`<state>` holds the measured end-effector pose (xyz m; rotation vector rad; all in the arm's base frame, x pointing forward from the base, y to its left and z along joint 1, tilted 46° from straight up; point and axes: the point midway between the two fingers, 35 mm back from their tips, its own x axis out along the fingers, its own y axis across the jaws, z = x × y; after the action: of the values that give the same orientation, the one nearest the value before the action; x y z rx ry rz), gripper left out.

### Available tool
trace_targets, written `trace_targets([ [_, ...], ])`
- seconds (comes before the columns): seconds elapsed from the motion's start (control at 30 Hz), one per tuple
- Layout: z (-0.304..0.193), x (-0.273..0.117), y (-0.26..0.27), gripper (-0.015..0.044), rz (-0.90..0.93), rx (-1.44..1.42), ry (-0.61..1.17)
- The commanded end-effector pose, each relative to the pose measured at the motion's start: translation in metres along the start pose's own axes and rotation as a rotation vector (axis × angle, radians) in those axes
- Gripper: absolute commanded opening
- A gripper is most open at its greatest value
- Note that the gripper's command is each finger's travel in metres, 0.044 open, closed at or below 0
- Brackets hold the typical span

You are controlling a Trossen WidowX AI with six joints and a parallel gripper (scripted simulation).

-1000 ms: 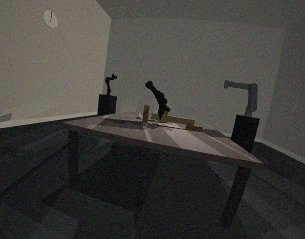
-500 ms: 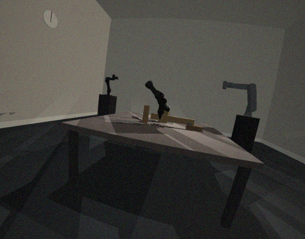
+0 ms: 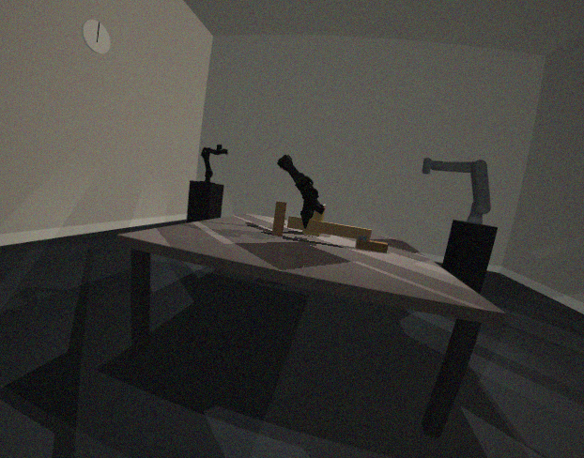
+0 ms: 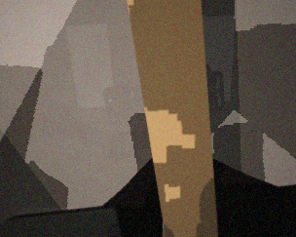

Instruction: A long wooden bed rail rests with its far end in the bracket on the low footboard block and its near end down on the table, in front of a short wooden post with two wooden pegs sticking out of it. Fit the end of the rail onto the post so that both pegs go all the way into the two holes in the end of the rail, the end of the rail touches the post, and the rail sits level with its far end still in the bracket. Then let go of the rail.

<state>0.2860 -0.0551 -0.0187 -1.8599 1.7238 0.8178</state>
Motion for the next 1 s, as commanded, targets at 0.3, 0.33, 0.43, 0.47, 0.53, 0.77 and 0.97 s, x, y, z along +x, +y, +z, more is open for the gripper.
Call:
trace_targets([
  [0.3,-0.0045,-0.0013,-0.0007,0.0000,-0.006,-0.003,0.000],
  [0.33,-0.0049,-0.0012,-0.0007,0.0000,-0.006,-0.003,0.000],
  [0.43,-0.0058,-0.0010,-0.0006,0.0000,-0.006,-0.003,0.000],
  [0.47,-0.0061,-0.0009,-0.0006,0.0000,-0.006,-0.003,0.000],
  [0.53,-0.0067,-0.0008,-0.0006,0.0000,-0.006,-0.003,0.000],
  [0.77,-0.0090,-0.0008,-0.0007,0.0000,-0.006,-0.003,0.001],
  [0.97,-0.0108,-0.0012,-0.0007,0.0000,-0.006,-0.003,0.001],
])
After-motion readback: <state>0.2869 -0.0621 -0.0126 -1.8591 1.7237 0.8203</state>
